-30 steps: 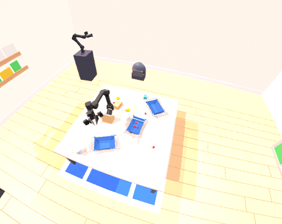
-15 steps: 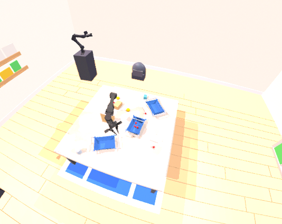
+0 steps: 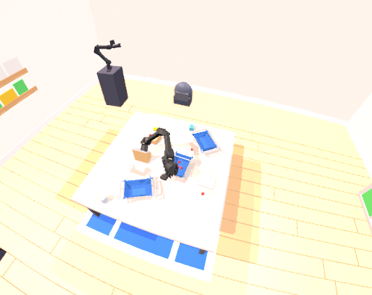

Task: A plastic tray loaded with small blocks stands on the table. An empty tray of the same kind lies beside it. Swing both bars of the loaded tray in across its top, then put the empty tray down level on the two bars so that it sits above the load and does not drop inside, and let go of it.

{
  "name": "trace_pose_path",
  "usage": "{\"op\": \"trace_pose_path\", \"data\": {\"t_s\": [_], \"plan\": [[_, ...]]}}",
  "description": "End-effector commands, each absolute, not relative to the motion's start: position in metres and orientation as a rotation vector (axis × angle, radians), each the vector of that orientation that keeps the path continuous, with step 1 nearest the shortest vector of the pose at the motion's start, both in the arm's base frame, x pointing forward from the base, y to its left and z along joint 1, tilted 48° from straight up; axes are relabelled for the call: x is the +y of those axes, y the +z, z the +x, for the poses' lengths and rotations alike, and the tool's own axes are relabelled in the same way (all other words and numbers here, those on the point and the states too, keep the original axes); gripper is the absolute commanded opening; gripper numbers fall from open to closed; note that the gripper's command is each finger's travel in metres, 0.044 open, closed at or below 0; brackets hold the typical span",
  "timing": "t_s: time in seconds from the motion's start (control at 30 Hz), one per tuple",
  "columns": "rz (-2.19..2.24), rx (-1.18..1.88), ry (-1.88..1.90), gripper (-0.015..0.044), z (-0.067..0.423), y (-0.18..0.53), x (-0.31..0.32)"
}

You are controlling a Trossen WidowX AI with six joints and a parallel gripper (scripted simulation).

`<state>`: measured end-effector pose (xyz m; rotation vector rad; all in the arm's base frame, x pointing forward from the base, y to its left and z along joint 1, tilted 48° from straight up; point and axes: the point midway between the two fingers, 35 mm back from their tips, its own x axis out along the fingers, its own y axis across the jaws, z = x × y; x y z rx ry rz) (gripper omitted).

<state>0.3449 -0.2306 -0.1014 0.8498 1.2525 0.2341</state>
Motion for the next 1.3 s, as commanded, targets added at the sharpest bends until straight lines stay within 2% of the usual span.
{"op": "trace_pose_path", "data": {"t_s": [0.0,0.33,0.8,1.27], "plan": [[0.758,1.422,0.487,0.0087,0.352,-0.099,-0.159],[0.746,1.444,0.523,0.0087,0.353,-0.099,-0.148],[0.748,1.443,0.526,0.0087,0.358,-0.138,-0.105],[0.748,1.444,0.525,0.0087,0.357,-0.108,-0.115]]}}
